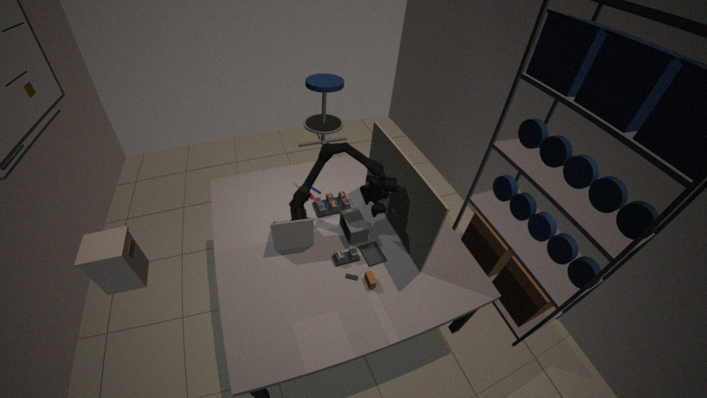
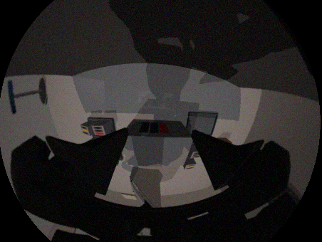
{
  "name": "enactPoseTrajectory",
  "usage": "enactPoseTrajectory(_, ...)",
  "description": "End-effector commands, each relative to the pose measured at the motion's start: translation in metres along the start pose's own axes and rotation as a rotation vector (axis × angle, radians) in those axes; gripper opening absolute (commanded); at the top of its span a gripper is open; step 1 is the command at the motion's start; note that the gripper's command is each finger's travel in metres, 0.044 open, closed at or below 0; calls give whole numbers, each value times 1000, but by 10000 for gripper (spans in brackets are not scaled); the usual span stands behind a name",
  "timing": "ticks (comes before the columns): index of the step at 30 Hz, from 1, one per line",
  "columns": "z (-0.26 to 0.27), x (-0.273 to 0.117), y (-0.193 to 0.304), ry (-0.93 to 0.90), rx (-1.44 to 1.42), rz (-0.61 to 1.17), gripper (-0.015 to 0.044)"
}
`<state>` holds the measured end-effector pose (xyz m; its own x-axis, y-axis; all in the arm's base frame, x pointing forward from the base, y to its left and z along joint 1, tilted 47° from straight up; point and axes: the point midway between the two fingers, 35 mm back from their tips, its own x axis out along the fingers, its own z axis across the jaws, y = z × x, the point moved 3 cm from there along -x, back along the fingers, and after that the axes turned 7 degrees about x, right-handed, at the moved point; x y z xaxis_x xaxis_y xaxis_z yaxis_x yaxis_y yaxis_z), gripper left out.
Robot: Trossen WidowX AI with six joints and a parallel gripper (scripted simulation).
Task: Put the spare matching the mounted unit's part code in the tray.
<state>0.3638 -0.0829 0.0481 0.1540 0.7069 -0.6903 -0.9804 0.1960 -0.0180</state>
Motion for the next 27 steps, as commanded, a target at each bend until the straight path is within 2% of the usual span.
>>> enactPoseTrajectory(1, 11, 0, 1, 1, -85, -2, 440)
enactPoseTrajectory(9, 131, 2, 45, 8, -1159, 1, 440)
enactPoseTrajectory(13, 169, 3, 73, -3, -1581, -5, 440)
enactPoseTrajectory(23, 174, 3, 77, -4, -1635, -6, 440)
enactPoseTrajectory(27, 174, 25, 76, -4, -1635, -6, 335)
